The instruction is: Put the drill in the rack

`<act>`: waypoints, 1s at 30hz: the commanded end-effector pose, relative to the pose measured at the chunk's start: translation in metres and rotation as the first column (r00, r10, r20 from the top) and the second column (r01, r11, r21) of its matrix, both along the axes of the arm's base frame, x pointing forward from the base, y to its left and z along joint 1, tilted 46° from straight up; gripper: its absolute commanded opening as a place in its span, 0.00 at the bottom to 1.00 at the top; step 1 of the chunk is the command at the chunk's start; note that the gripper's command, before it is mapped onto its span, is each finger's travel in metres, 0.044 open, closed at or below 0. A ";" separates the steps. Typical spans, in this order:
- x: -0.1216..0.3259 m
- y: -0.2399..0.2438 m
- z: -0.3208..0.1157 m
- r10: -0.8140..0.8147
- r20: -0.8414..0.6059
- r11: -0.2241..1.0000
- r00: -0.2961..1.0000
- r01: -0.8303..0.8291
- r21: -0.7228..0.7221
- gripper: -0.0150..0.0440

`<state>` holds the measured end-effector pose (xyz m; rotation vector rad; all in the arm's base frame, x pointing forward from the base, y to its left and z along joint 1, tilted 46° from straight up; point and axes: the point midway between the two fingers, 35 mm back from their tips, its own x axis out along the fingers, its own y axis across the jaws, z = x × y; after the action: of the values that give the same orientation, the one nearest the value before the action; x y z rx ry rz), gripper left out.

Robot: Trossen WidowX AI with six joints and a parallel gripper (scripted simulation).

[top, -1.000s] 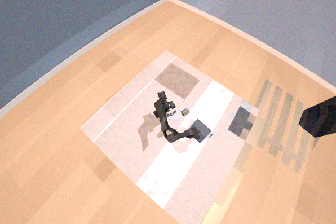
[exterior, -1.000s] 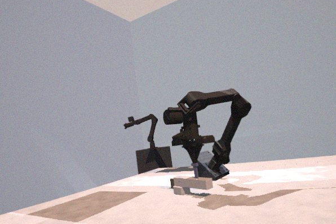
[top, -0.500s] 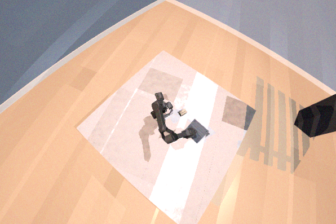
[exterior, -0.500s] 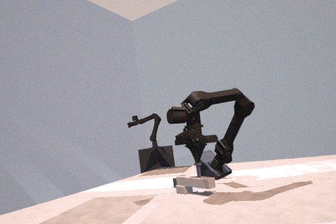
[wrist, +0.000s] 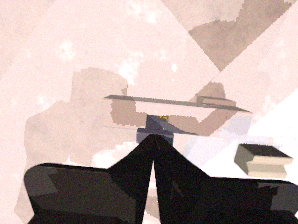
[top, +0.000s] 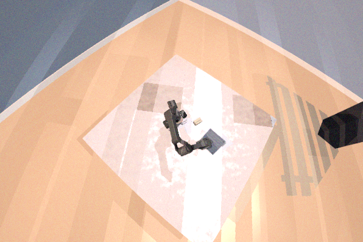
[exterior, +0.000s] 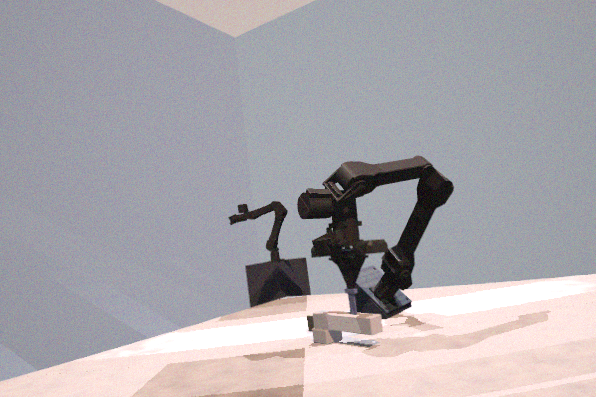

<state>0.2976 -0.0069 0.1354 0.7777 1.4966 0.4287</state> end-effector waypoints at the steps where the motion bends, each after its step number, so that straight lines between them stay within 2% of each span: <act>1: -0.005 0.016 -0.010 0.034 -0.038 0.999 0.999 -0.033 0.024 0.25; 27: -0.004 0.025 -0.019 0.034 -0.038 0.999 0.999 -0.033 0.024 0.25; 30: -0.002 0.014 -0.009 0.016 -0.032 1.000 0.999 -0.016 0.018 0.39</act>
<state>0.2958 0.0122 0.1225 0.7767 1.5305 0.4513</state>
